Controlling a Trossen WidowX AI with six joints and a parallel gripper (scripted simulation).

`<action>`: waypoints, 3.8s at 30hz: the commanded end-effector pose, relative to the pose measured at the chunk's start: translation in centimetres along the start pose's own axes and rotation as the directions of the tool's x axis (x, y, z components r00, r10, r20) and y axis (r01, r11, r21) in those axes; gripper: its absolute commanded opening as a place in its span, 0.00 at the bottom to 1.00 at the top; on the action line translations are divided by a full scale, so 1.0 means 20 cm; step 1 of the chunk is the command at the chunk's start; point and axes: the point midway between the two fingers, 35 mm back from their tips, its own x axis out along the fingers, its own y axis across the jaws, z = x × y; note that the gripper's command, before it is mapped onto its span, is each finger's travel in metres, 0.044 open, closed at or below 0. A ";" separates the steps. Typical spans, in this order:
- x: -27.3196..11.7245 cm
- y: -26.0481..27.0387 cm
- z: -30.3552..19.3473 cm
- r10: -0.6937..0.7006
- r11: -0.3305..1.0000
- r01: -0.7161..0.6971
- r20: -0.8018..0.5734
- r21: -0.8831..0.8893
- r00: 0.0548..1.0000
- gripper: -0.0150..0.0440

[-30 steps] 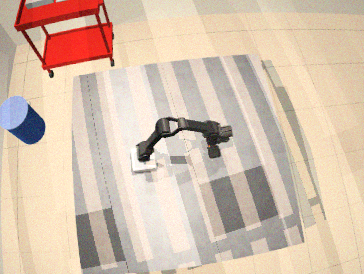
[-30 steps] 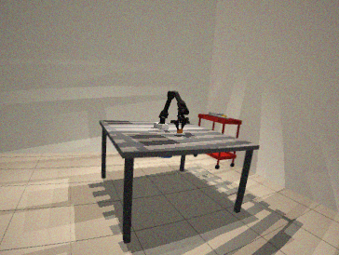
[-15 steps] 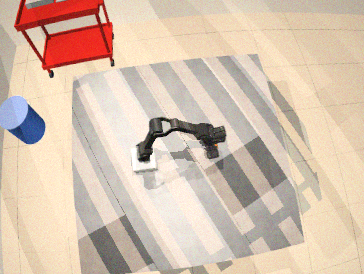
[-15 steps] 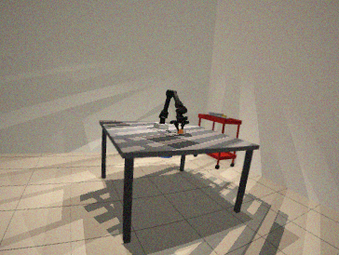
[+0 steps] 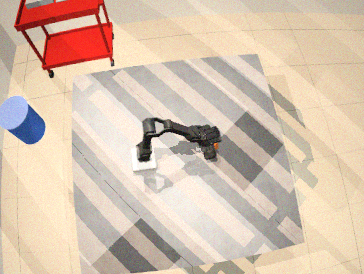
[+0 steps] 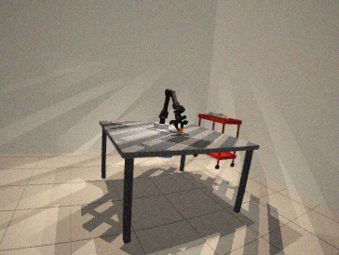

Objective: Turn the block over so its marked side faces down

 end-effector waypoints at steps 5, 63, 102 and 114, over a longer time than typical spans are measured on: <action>0.06 0.00 0.00 -0.006 1.000 0.006 0.087 0.003 0.996 0.25; 0.11 0.00 -0.08 -0.007 1.000 0.005 0.532 0.005 0.847 0.61; 0.11 0.00 -0.08 -0.007 1.000 0.005 0.532 0.005 0.847 1.00; 0.05 0.00 0.02 -0.008 1.000 0.008 0.268 0.002 0.963 1.00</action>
